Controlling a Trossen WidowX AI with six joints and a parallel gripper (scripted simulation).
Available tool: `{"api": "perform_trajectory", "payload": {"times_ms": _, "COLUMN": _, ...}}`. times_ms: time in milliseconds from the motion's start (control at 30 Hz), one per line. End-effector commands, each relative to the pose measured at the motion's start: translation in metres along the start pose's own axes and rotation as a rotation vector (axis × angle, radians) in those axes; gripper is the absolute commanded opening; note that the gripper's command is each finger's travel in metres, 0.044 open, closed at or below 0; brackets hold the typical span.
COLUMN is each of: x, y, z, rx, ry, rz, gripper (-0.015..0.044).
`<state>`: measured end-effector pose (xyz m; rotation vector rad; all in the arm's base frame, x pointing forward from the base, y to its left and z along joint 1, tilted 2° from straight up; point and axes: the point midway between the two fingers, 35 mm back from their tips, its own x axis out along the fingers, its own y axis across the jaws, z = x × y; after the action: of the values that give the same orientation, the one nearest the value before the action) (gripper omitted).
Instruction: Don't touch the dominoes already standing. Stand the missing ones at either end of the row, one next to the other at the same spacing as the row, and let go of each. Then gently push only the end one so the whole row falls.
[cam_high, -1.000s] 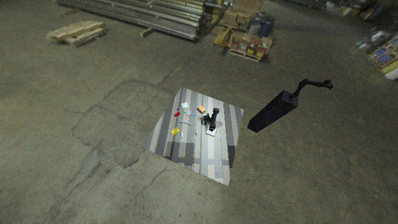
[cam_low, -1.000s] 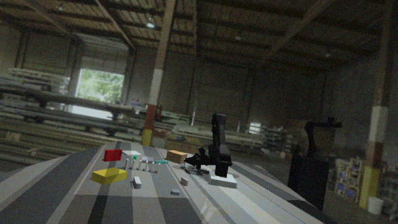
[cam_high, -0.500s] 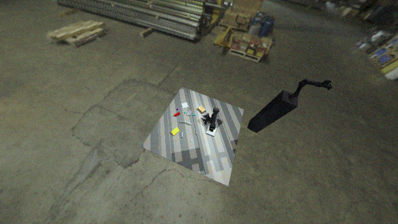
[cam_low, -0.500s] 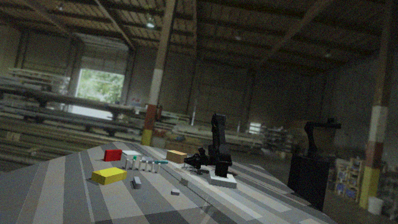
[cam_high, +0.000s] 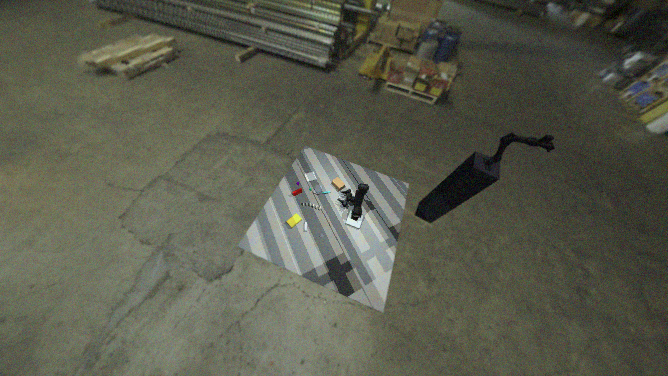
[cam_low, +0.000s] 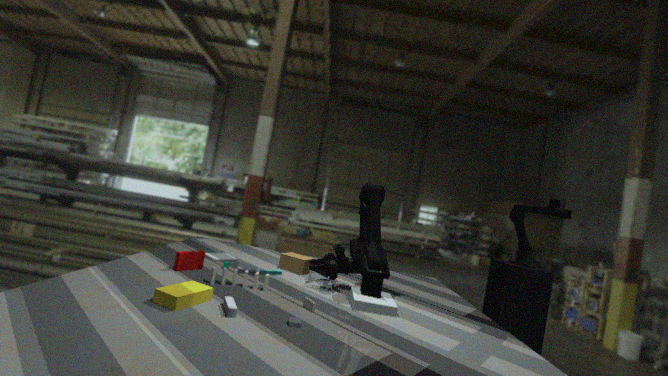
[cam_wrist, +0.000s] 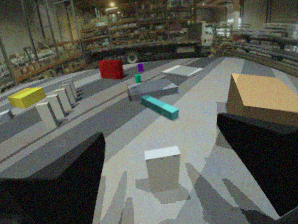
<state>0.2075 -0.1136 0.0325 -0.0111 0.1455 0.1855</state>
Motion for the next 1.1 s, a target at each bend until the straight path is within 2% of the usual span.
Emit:
{"api": "perform_trajectory", "payload": {"times_ms": 0, "x": -0.002, "y": -0.002, "z": 0.015, "rx": -0.004, "ry": 0.000, "rz": -0.001, "gripper": 0.0440}}
{"api": "perform_trajectory", "payload": {"times_ms": 300, "x": -0.005, "y": 0.001, "z": 0.035, "rx": -0.001, "ry": 0.002, "rz": 0.000, "gripper": 0.0440}}
{"api": "perform_trajectory", "payload": {"times_ms": 433, "x": 0.013, "y": -0.011, "z": 0.034, "rx": 0.022, "ry": 0.078, "rz": 0.001, "gripper": 0.0440}}
{"api": "perform_trajectory", "payload": {"times_ms": 667, "x": 0.069, "y": -0.024, "z": 0.043, "rx": 0.041, "ry": 0.356, "rz": 0.001, "gripper": 0.0440}}
{"api": "perform_trajectory", "payload": {"times_ms": 767, "x": 0.077, "y": -0.026, "z": 0.042, "rx": 0.065, "ry": 0.479, "rz": -0.011, "gripper": 0.0440}}
{"api": "perform_trajectory", "payload": {"times_ms": 933, "x": 0.074, "y": -0.022, "z": 0.041, "rx": 0.097, "ry": 0.814, "rz": -0.029, "gripper": 0.0440}}
{"api": "perform_trajectory", "payload": {"times_ms": 1067, "x": 0.069, "y": -0.023, "z": 0.050, "rx": 0.064, "ry": 0.953, "rz": -0.047, "gripper": 0.0440}}
